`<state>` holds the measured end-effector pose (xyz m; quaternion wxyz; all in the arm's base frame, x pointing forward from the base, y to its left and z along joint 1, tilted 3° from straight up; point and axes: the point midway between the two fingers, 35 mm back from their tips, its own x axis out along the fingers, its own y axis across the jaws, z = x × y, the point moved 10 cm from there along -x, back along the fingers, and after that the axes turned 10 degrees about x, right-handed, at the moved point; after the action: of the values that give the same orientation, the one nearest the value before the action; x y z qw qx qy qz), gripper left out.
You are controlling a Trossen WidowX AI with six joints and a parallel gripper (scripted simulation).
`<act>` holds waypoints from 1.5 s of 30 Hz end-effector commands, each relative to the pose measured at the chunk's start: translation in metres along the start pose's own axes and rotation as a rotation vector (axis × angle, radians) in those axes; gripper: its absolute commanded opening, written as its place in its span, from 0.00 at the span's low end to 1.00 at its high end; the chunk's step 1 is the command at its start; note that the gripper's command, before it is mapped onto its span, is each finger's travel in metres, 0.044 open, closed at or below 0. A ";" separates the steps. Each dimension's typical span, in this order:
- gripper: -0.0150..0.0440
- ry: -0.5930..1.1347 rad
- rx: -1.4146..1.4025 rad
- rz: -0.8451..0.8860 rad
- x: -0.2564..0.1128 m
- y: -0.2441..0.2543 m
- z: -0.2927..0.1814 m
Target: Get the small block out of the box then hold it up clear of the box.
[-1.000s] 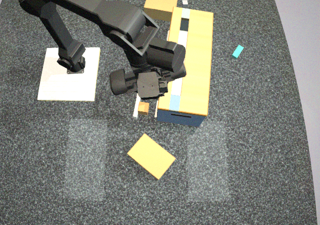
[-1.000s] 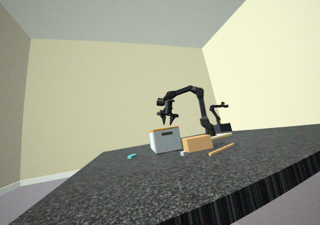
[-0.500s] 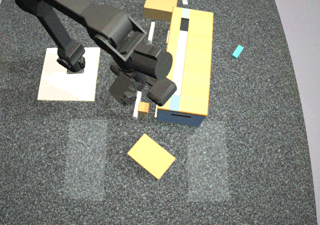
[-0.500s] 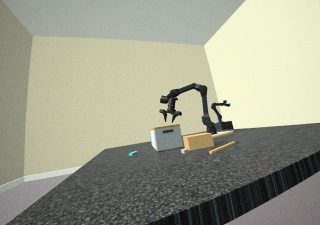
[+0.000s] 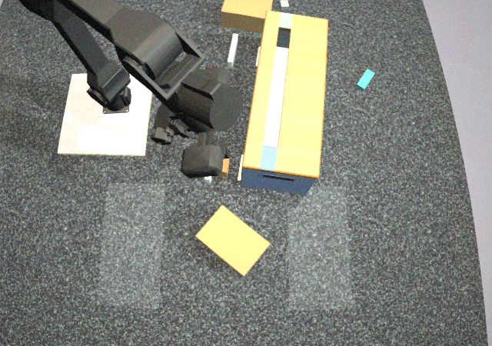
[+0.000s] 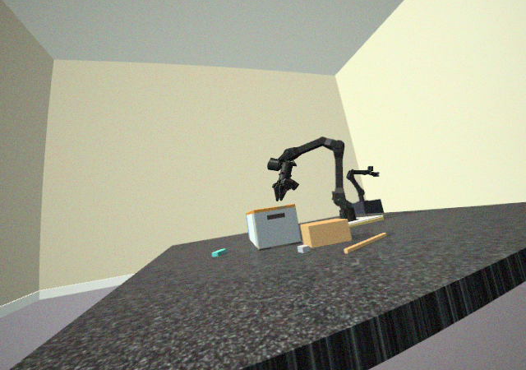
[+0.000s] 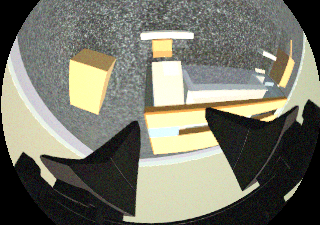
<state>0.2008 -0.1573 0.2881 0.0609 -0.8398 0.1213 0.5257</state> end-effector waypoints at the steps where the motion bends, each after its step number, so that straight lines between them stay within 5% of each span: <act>1: 0.74 0.010 0.102 -0.013 0.000 -0.001 0.005; 7: 0.74 0.010 0.102 -0.013 0.002 0.000 0.005; 15: 0.74 0.010 0.102 -0.013 0.085 0.001 0.041; 45: 0.74 0.010 0.102 -0.013 0.123 0.003 0.056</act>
<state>0.2039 -0.1652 0.1627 0.1011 -0.8427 0.1474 0.5079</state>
